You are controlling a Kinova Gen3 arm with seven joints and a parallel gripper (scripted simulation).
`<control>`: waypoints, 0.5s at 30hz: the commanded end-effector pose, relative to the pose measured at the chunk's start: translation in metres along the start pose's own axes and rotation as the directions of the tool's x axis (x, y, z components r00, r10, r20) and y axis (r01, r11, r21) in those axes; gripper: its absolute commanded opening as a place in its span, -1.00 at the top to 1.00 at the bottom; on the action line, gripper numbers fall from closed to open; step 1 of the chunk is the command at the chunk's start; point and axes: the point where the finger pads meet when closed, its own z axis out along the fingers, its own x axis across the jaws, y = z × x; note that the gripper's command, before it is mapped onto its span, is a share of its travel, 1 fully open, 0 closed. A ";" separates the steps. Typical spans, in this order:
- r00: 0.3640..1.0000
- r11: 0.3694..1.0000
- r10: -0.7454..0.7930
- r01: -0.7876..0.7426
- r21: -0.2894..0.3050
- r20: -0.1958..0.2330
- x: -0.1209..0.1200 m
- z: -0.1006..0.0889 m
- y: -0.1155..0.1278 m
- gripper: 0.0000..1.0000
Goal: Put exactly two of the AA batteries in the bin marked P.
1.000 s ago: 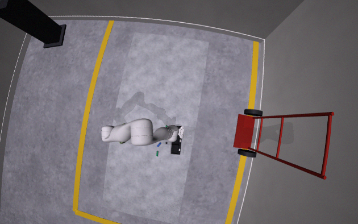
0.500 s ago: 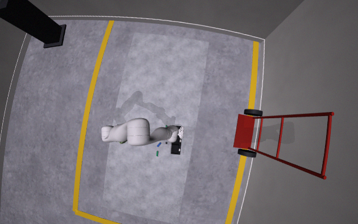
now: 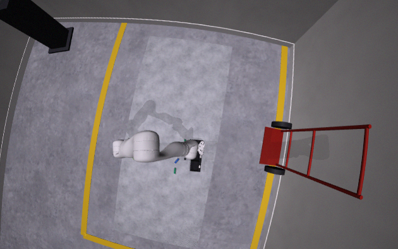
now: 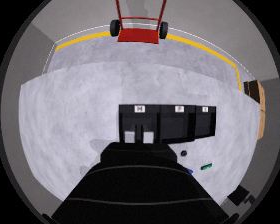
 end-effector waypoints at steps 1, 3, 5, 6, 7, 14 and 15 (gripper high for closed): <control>1.000 1.000 -0.004 0.003 0.021 0.004 -0.003 -0.014 -0.006 0.39; 1.000 1.000 -0.004 0.003 0.021 0.004 -0.003 -0.014 -0.006 0.39; 1.000 1.000 -0.004 0.003 0.021 0.004 -0.003 -0.014 -0.006 0.39; 1.000 1.000 -0.004 0.003 0.021 0.004 -0.003 -0.014 -0.006 0.39; 1.000 1.000 -0.004 0.003 0.021 0.004 -0.003 -0.014 -0.006 0.39; 1.000 1.000 -0.004 0.003 0.021 0.004 -0.003 -0.055 -0.005 0.39; 1.000 1.000 -0.004 0.003 0.021 0.004 -0.003 -0.064 -0.005 0.39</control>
